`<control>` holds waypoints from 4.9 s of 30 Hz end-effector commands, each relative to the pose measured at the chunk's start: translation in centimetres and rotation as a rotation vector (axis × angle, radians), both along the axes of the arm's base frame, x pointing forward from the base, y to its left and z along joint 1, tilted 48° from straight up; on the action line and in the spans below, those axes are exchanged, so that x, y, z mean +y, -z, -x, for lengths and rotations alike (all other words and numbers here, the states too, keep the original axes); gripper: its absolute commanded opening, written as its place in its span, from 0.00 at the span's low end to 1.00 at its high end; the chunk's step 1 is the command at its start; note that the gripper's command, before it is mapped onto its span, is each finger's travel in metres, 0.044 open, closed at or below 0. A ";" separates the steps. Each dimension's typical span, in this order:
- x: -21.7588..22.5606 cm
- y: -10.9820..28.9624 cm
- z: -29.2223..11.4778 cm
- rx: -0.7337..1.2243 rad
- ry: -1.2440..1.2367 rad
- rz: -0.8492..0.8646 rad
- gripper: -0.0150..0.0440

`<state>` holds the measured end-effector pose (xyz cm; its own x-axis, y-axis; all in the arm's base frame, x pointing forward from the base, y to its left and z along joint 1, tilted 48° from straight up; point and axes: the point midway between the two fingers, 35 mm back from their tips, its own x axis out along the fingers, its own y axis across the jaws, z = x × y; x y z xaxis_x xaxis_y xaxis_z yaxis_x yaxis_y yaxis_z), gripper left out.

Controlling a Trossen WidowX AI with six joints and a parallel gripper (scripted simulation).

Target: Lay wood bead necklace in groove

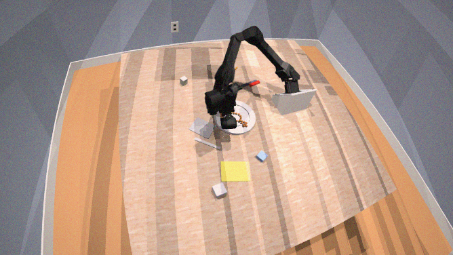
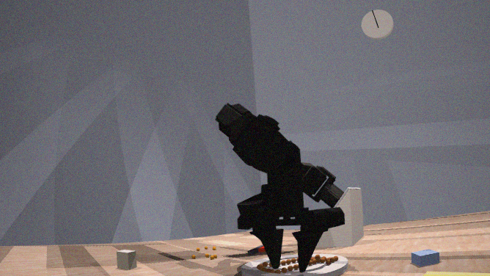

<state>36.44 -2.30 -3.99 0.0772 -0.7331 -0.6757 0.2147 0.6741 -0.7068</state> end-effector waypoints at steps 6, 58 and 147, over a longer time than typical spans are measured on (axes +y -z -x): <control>0.3 -0.3 0.2 0.011 0.003 0.002 1.00; 1.6 -1.9 1.1 -0.143 0.134 -0.017 0.46; 0.6 0.0 0.4 -0.133 0.136 -0.012 0.25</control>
<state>35.62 -2.02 -3.70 0.0677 -0.7348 -0.6749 0.3950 0.6410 -0.6581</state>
